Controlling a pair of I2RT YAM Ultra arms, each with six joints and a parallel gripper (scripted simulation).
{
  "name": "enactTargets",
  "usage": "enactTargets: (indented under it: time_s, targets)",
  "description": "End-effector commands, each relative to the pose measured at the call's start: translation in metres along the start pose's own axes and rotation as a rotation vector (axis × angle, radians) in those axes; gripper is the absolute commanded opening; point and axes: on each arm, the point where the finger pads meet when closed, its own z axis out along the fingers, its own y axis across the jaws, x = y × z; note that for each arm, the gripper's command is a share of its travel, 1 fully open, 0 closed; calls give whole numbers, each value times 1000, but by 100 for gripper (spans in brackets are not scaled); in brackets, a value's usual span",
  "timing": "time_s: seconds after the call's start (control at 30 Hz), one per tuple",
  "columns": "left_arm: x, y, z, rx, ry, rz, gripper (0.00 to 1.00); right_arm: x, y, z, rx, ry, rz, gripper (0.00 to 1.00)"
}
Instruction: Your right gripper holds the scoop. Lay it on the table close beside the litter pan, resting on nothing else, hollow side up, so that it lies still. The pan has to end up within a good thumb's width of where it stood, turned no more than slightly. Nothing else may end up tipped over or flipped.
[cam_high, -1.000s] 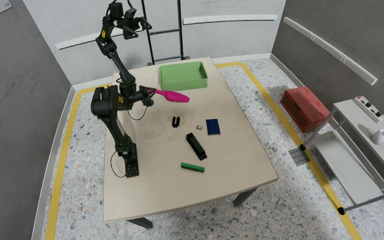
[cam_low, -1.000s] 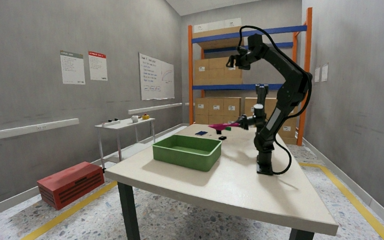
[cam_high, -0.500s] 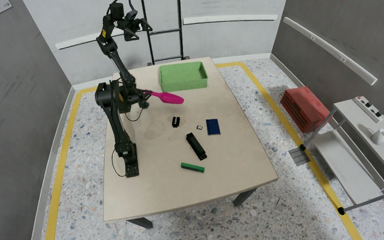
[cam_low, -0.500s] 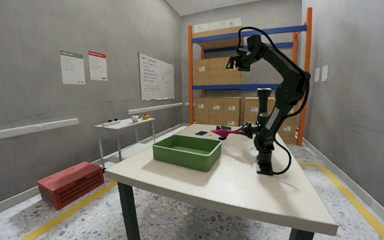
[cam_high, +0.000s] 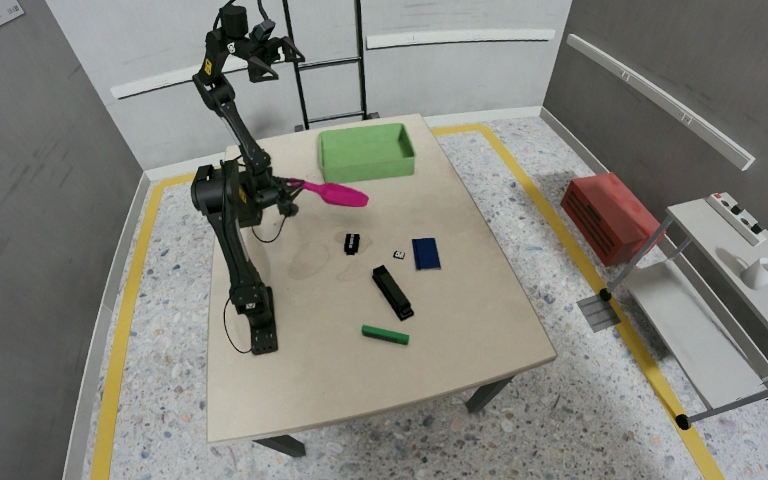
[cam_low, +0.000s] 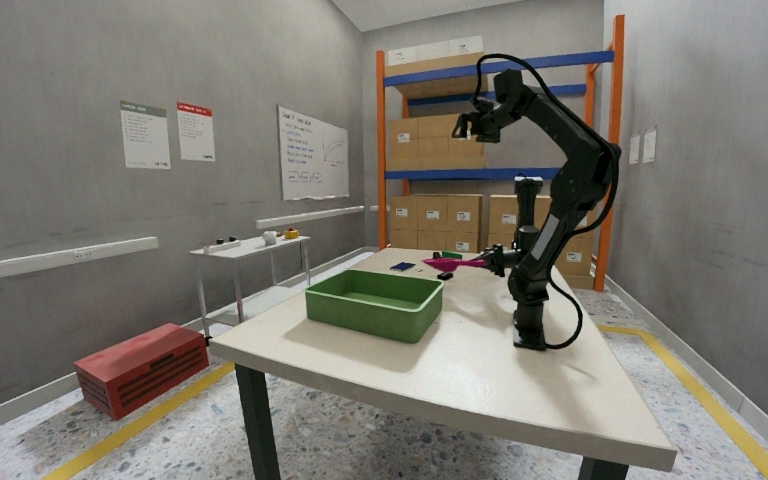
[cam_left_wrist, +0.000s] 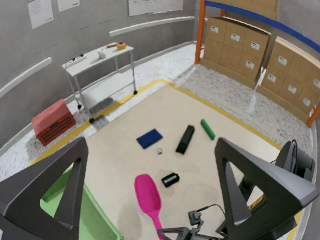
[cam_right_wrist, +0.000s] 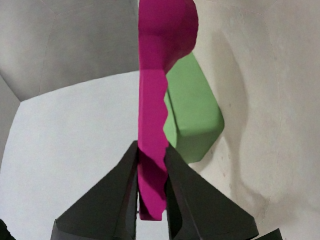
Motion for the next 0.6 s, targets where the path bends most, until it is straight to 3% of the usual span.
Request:
enactTargets:
  time_s: [0.0, 0.2, 0.57]
  targets:
    - [-5, 1, -6, -5, -12, 0, 100, 0, -5, 3, -17, -10, 5, 11]
    - [-5, 1, -6, -5, -12, 0, 100, -5, -36, 3, -18, -14, 3, 11]
    - [-5, 1, -6, -5, -12, 0, 100, -5, -55, 6, -22, -12, 22, 11]
